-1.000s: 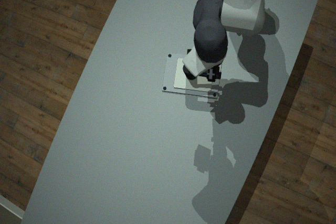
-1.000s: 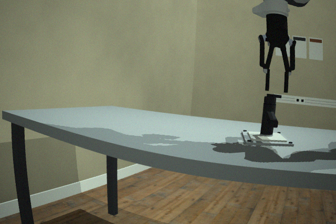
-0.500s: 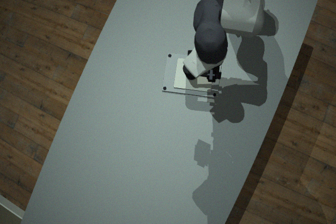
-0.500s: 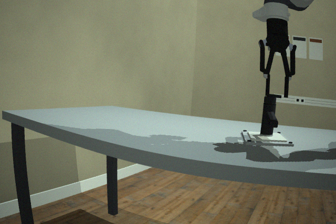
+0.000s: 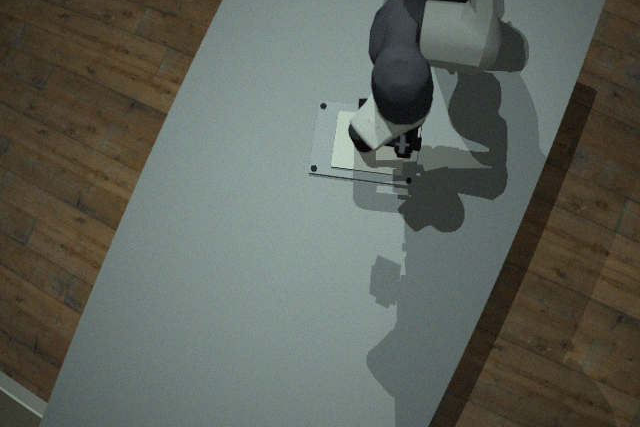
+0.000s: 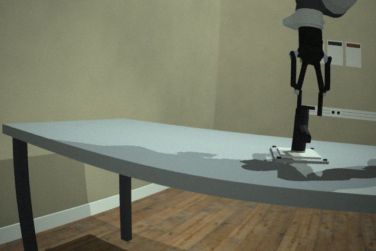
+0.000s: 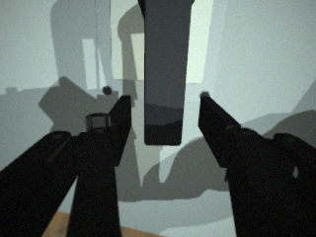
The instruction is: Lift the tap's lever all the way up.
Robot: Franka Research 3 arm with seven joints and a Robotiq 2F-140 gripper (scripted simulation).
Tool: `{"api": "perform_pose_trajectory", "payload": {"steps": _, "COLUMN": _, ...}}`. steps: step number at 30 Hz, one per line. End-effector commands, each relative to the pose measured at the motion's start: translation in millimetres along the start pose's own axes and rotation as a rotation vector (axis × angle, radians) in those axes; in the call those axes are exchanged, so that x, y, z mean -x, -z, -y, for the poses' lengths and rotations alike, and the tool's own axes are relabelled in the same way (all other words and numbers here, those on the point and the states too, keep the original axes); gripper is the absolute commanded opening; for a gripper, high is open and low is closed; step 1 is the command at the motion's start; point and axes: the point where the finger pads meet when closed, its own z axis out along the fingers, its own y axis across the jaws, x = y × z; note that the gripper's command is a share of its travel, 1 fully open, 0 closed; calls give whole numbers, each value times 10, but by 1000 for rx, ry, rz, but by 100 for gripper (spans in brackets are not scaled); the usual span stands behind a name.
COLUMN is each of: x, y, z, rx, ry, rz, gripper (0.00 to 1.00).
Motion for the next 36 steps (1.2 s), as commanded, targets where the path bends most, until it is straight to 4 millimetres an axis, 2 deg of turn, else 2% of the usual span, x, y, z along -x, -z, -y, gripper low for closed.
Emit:
{"api": "perform_pose_trajectory", "payload": {"steps": 1, "x": -13, "y": -35, "z": 26, "rx": -8, "ry": -6, "rz": -4, "gripper": 46}}
{"api": "perform_pose_trajectory", "payload": {"steps": 36, "x": -13, "y": -101, "z": 27, "rx": -8, "ry": -6, "rz": -4, "gripper": 46}}
